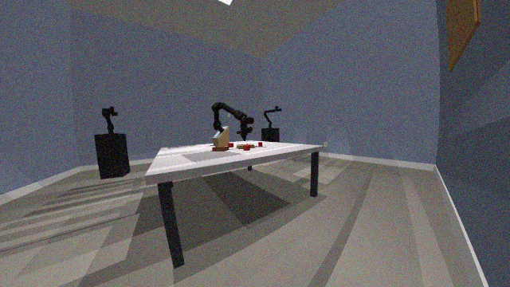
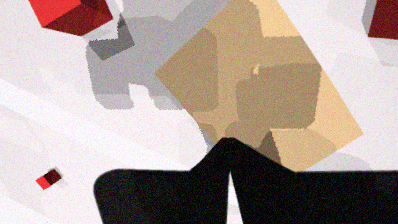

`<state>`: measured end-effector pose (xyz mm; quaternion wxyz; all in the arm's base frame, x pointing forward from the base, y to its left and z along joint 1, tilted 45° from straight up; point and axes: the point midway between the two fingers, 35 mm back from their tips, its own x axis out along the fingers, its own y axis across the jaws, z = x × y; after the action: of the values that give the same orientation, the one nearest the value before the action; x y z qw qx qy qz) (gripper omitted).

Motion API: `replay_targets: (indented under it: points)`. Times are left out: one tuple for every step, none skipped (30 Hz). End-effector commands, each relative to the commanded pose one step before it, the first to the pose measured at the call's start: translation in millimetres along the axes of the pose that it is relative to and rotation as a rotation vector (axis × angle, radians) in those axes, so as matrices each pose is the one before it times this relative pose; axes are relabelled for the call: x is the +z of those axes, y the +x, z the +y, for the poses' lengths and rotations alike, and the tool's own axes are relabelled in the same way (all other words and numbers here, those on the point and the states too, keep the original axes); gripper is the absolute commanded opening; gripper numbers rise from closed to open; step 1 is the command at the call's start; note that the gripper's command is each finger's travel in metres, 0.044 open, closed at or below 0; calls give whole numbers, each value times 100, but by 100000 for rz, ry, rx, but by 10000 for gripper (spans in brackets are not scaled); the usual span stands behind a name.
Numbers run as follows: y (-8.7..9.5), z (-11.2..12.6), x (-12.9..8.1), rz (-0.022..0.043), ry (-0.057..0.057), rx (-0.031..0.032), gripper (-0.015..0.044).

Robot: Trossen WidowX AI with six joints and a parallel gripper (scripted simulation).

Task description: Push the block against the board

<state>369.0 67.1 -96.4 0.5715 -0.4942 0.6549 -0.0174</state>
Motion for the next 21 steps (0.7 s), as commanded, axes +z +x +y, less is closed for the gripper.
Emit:
replay_targets:
  points:
    - [-268, 1197, 2180, -610, -14587, 181, 0]
    - [9, 219, 471, 108, -3356, -41, 0]
    - [11, 213, 471, 114, -3355, -40, 0]
    - [18, 202, 466, 131, -3355, -32, 0]
    - [20, 196, 466, 135, -3354, -32, 0]
    - [22, 190, 466, 139, -3353, -31, 0]
    - [26, 183, 465, 146, -3352, -28, 0]
    - [29, 176, 463, 153, -3352, -24, 0]
    - [36, 167, 457, 166, -3348, -14, 0]
    - [38, 161, 458, 171, -3354, -13, 0]
    - [40, 156, 458, 175, -3353, -11, 0]
    - [42, 151, 457, 179, -3352, -9, 0]
    - [44, 145, 457, 182, -3351, -7, 0]
    - [46, 140, 456, 187, -3350, -5, 0]
    - [48, 134, 454, 190, -3343, -2, 0]
    - [41, 104, 367, 156, -2698, 0, 0]
    - [25, 59, 220, 95, -1618, 1, 0]
    - [8, 19, 73, 32, -539, 0, 0]
    - [0, 0, 0, 0, 0, 0, 0]
    - [0, 0, 0, 0, 0, 0, 0]
    - [0, 0, 0, 0, 0, 0, 0]
